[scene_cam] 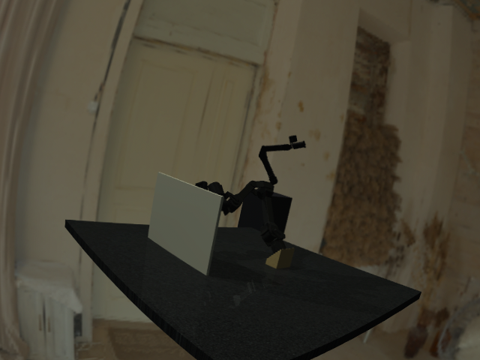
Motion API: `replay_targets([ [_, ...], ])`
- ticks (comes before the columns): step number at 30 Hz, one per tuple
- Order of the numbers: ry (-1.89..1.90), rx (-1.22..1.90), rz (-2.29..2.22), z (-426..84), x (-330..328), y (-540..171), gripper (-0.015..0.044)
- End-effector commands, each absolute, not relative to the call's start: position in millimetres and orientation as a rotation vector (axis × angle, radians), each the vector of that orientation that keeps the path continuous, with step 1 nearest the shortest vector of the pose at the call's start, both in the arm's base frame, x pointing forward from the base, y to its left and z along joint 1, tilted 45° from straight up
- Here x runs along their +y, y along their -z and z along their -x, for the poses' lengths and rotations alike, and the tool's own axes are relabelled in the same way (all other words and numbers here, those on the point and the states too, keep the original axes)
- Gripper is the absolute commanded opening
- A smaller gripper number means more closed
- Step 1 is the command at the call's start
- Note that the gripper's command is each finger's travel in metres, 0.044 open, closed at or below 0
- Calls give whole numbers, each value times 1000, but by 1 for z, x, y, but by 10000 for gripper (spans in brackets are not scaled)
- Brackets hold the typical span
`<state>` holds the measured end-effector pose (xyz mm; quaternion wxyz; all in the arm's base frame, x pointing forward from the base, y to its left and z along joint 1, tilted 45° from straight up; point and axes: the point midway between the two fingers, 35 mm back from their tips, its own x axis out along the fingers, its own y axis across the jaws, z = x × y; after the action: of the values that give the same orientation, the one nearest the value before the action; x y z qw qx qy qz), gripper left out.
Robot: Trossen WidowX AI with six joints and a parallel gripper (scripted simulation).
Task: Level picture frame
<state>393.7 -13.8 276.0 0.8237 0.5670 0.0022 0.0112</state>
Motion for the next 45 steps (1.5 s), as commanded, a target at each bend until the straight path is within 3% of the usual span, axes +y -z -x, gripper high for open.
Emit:
replay_targets([
  [1,-34,1,-1208,-394,-12,-278,0],
  [45,-34,1,-1208,-394,-14,-272,0],
])
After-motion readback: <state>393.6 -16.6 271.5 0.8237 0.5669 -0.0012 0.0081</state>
